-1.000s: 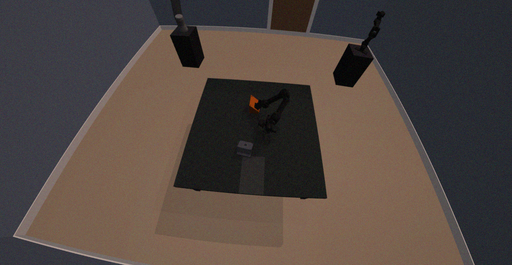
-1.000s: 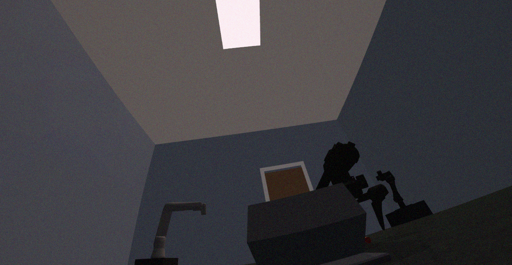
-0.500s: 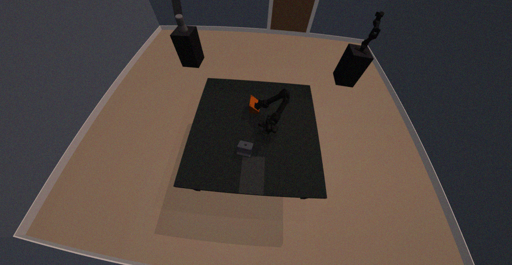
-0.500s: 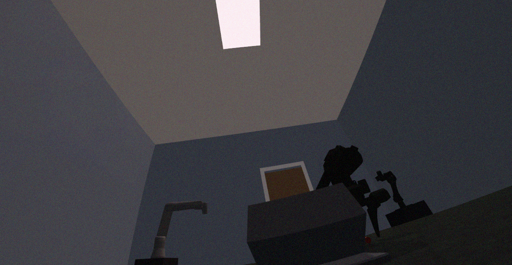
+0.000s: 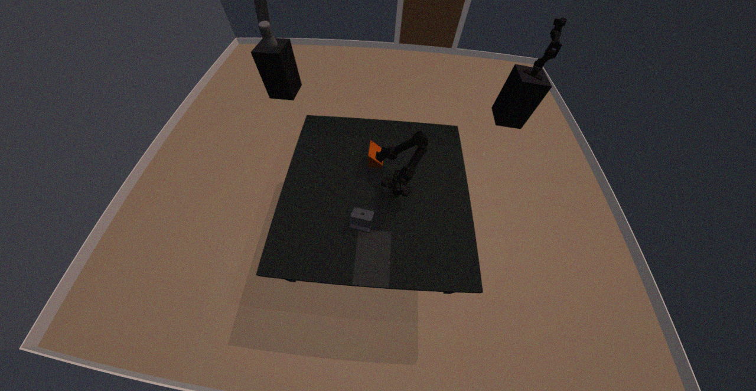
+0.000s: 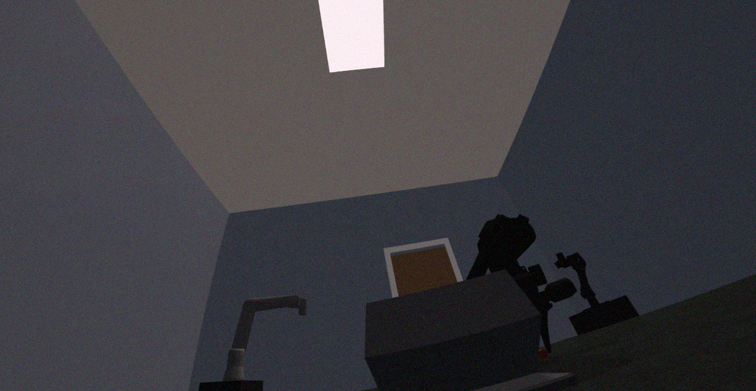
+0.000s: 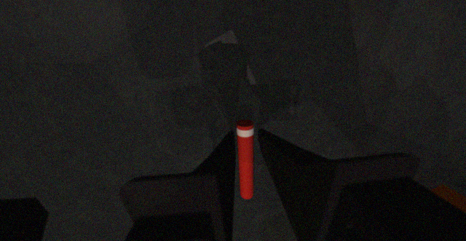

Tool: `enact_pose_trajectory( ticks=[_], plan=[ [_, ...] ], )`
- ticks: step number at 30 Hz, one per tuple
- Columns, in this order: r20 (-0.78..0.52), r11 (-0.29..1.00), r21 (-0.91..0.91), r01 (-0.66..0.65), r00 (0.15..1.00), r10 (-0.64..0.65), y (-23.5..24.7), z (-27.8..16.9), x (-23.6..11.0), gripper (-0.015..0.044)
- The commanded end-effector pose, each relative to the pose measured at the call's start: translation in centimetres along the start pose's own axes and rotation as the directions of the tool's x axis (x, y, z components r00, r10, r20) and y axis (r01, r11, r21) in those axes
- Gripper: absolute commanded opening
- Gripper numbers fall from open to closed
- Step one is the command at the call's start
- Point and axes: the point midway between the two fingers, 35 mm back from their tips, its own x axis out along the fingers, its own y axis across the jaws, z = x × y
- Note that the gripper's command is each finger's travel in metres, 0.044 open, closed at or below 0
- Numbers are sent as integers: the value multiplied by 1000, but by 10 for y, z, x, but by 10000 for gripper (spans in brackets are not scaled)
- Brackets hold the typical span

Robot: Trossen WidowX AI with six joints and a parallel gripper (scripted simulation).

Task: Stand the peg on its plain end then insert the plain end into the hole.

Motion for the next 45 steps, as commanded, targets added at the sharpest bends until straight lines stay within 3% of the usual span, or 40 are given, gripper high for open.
enact_pose_trajectory(
  ticks=[1, 7, 45],
  plan=[
    [-2, 1000, 4, -4, 1000, 4, 0, 0, 0, 83],
    [-2, 1000, 4, -4, 1000, 4, 0, 0, 0, 49],
    [289, 1000, 3, 0, 957, -1, 0, -13, -18, 49]
  ],
)
